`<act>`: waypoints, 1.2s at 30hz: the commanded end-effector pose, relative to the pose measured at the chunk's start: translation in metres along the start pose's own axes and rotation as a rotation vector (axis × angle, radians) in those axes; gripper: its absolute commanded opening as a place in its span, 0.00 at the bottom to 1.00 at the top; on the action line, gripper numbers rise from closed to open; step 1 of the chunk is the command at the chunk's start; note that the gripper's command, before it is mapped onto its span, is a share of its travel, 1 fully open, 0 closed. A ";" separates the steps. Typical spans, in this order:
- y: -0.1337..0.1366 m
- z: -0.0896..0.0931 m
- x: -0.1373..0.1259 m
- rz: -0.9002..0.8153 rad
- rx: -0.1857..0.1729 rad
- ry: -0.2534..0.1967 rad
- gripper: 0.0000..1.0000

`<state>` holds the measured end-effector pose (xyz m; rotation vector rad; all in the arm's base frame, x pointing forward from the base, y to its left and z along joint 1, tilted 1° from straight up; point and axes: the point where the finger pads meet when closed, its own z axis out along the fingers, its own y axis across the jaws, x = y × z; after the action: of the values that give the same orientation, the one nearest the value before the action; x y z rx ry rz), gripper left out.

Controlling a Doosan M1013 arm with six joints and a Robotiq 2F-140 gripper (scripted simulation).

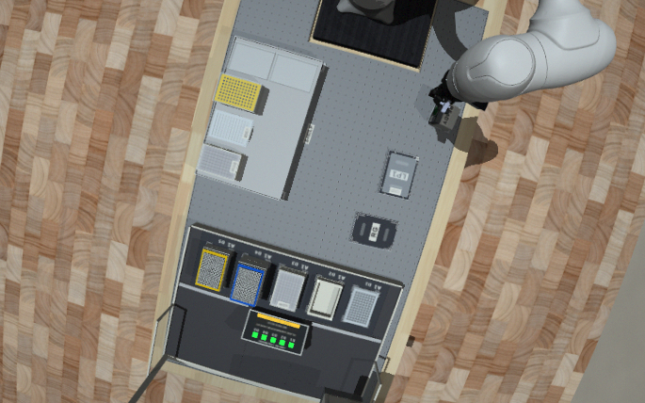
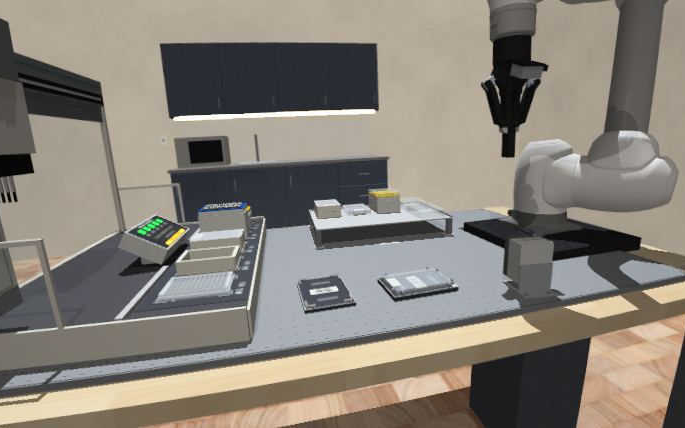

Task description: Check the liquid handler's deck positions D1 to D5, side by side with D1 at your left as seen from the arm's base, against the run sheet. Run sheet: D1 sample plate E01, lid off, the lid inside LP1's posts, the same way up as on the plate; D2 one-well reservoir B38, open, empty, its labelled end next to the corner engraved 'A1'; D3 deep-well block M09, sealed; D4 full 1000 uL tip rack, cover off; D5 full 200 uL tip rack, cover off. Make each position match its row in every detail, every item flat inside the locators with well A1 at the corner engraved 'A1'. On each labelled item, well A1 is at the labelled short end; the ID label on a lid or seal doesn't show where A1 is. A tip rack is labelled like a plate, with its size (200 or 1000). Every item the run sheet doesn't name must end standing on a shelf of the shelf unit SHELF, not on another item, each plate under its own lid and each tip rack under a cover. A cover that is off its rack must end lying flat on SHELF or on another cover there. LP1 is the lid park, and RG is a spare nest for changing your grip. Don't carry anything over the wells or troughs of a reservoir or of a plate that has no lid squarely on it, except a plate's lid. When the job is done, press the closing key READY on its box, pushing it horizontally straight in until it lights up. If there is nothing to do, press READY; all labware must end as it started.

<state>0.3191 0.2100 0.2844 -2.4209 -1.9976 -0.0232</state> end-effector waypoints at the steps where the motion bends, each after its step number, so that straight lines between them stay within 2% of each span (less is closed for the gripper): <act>1: 0.000 0.004 -0.001 0.003 -0.007 -0.004 0.10; 36: 0.000 0.057 -0.002 0.004 -0.005 -0.006 0.10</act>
<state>0.3187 0.2104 0.2335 -2.4236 -1.9957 -0.0252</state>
